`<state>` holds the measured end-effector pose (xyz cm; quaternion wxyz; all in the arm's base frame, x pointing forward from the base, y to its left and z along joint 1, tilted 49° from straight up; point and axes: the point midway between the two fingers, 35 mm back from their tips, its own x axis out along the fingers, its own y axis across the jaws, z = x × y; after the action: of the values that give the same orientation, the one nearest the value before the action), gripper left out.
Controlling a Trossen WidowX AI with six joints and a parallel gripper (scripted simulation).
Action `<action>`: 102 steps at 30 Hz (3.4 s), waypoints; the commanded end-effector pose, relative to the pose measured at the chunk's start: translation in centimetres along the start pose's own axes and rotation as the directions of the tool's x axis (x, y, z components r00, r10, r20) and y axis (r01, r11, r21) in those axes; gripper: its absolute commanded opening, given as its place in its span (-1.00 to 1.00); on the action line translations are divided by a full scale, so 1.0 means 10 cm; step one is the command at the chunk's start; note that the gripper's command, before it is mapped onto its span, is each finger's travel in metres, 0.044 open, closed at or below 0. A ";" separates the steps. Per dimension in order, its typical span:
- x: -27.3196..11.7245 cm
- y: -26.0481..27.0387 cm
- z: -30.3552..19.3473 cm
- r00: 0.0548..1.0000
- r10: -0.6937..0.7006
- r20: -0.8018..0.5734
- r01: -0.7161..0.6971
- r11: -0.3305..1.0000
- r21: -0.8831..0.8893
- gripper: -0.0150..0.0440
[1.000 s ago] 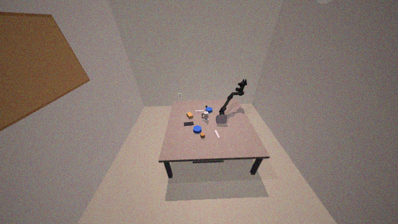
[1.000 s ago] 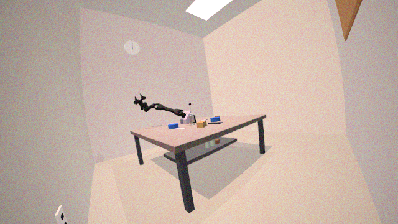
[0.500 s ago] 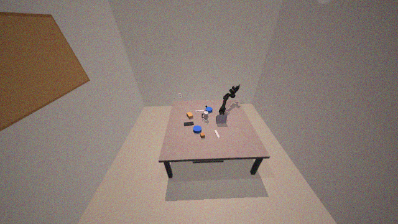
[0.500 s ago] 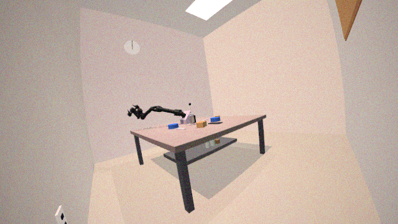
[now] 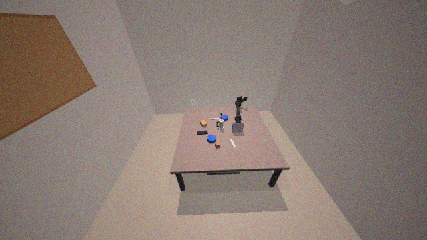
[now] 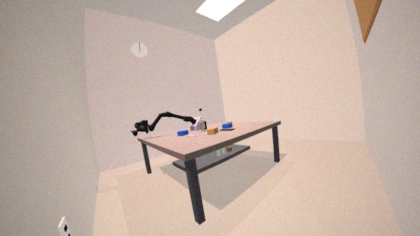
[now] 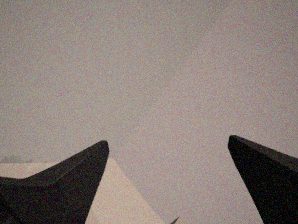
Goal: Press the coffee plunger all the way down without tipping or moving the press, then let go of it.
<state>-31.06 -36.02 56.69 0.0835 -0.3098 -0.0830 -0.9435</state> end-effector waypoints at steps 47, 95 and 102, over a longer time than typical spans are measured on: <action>-6.46 0.82 1.52 -0.105 0.927 -0.360 -0.806 0.133 0.576 1.00; -7.04 -3.49 0.54 -0.612 0.782 0.118 -0.781 -0.574 -0.245 1.00; -7.05 -3.48 0.55 -0.614 0.780 0.116 -0.779 -0.577 -0.246 1.00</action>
<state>20.90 6.86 15.62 0.8651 -0.3402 0.2244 -0.2925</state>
